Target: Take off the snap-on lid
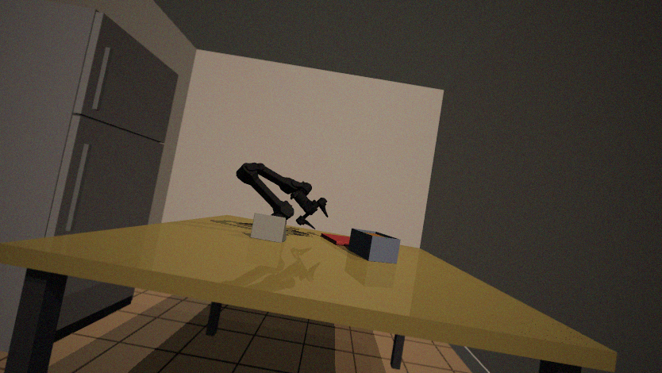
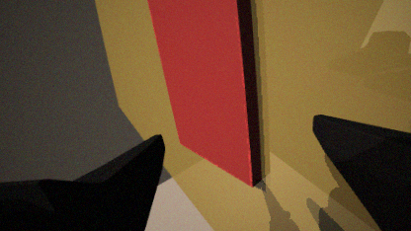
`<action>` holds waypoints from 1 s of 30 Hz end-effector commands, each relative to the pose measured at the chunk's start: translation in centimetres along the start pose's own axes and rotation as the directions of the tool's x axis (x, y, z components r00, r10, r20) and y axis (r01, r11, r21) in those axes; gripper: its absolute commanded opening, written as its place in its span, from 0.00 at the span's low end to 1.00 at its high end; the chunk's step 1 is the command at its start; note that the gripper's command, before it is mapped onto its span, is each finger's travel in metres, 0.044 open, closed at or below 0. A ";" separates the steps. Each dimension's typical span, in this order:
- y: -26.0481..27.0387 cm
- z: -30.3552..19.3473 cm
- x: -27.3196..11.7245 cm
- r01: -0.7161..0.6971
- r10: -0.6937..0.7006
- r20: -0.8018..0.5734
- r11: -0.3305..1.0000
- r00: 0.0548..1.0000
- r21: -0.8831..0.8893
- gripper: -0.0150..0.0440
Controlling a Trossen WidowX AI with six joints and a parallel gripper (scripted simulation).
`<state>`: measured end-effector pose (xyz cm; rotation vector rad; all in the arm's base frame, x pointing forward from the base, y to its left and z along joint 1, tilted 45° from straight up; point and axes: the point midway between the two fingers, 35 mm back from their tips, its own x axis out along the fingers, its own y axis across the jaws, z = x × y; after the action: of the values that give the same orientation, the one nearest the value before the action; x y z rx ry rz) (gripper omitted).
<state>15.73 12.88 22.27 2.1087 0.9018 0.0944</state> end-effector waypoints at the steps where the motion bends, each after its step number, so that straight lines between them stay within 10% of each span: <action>1: 0.3 -0.1 -0.8 0.003 -0.003 -0.002 1.000 1.000 -0.007 1.00; 30: 2.6 0.4 -5.0 0.029 -0.029 0.016 1.000 0.999 -0.008 1.00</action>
<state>13.82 8.76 24.73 2.0845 0.9130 0.0633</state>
